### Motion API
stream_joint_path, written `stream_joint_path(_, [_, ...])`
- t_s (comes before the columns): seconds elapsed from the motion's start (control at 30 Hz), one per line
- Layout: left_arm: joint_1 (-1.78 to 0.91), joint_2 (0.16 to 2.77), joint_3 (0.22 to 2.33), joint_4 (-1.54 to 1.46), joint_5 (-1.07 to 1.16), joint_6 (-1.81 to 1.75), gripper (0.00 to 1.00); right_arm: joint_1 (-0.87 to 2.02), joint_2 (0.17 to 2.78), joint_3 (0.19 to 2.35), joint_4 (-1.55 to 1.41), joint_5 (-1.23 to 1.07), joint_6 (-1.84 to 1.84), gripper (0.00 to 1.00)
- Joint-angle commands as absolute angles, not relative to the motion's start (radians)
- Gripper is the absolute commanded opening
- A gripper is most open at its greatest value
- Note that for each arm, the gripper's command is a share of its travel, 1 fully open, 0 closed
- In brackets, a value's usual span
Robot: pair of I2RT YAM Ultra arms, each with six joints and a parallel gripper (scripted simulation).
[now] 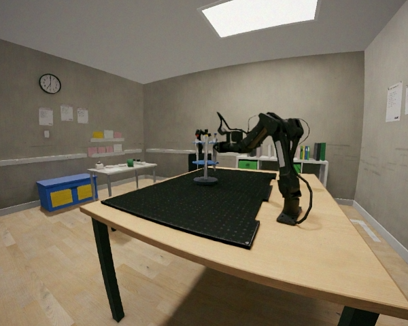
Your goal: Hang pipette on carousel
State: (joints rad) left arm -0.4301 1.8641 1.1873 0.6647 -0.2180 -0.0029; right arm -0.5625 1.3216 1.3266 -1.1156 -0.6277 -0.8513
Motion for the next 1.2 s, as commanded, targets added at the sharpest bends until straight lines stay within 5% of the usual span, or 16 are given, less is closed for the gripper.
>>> stream_joint_path(0.0, [-0.469,1.875,1.228,0.655,-0.343,0.007,0.12,-0.572,1.317,1.341,-1.103,-0.648,-0.857,1.0])
stream_joint_path(1.17, [-0.459,1.853,1.234,0.663,-0.354,0.006,0.12,-0.572,1.317,1.341,-1.103,-0.648,-0.857,1.0])
